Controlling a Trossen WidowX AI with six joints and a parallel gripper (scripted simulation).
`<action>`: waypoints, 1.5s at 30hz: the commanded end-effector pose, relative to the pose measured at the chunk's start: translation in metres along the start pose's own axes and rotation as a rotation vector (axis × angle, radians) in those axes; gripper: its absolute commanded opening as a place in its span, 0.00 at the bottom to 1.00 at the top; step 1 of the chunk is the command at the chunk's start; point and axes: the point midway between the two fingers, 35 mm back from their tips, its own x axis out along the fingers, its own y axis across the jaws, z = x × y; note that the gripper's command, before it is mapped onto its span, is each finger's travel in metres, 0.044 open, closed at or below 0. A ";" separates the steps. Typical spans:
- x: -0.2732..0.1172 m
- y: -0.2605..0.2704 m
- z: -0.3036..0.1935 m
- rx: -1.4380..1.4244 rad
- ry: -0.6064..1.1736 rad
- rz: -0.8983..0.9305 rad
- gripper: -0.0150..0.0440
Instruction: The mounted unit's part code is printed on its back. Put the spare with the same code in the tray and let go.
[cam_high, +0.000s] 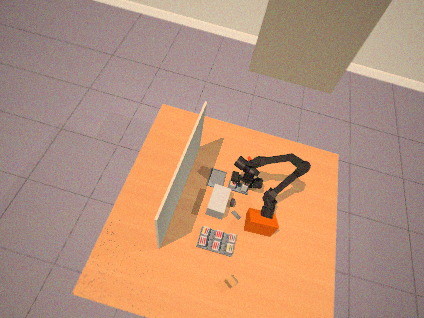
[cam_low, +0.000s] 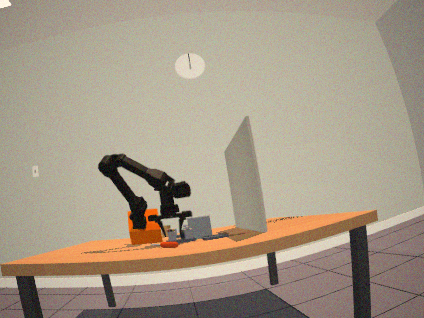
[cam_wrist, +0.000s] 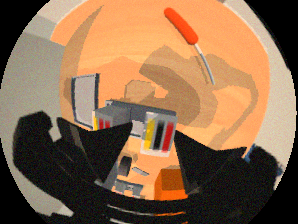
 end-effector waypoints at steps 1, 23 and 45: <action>0.008 -0.002 0.000 -0.004 -0.001 -0.001 0.76; 0.014 -0.003 0.001 -0.002 -0.008 -0.002 0.45; -0.015 0.001 -0.002 -0.001 0.007 -0.002 0.25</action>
